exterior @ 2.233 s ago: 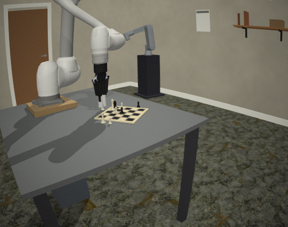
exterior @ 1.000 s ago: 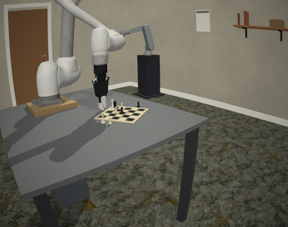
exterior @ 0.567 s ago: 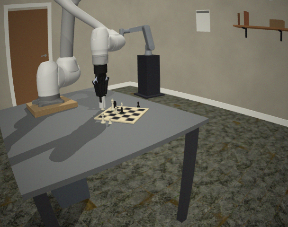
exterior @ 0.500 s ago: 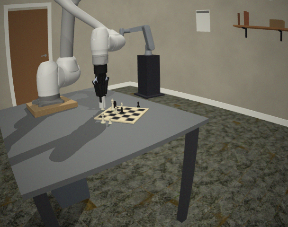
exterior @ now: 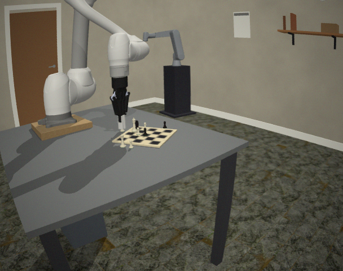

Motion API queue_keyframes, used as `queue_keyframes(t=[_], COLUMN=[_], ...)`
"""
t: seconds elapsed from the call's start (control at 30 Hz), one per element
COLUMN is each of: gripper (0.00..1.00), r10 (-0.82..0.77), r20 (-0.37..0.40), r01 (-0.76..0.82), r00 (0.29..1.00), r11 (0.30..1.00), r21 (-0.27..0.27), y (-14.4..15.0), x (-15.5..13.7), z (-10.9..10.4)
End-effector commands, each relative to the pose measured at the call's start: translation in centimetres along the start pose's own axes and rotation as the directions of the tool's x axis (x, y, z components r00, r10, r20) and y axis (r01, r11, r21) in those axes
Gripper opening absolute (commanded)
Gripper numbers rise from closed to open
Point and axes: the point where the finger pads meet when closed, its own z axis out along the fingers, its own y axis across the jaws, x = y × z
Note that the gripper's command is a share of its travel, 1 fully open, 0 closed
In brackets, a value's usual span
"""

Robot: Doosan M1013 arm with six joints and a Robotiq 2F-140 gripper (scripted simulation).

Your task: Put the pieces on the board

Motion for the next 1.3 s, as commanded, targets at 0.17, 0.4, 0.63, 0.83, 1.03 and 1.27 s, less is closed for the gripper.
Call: queue_keyframes(t=[0.17, 0.4, 0.63, 0.83, 1.03, 1.27], gripper=[0.00, 0.00, 0.00, 0.00, 0.00, 0.00], r10=[0.000, 0.000, 0.000, 0.000, 0.000, 0.000], r20=[0.000, 0.000, 0.000, 0.000, 0.000, 0.000], r01=[0.000, 0.000, 0.000, 0.000, 0.000, 0.000], r00=[1.000, 1.000, 1.000, 1.000, 1.000, 1.000], r11=[1.000, 1.000, 1.000, 1.000, 1.000, 1.000], r21=[0.000, 0.000, 0.000, 0.000, 0.000, 0.000], y=[0.0, 0.0, 0.0, 0.0, 0.0, 0.0], x=[0.0, 0.0, 0.0, 0.0, 0.0, 0.0], z=[0.0, -0.1, -3.1, -6.1, -9.6, -10.0])
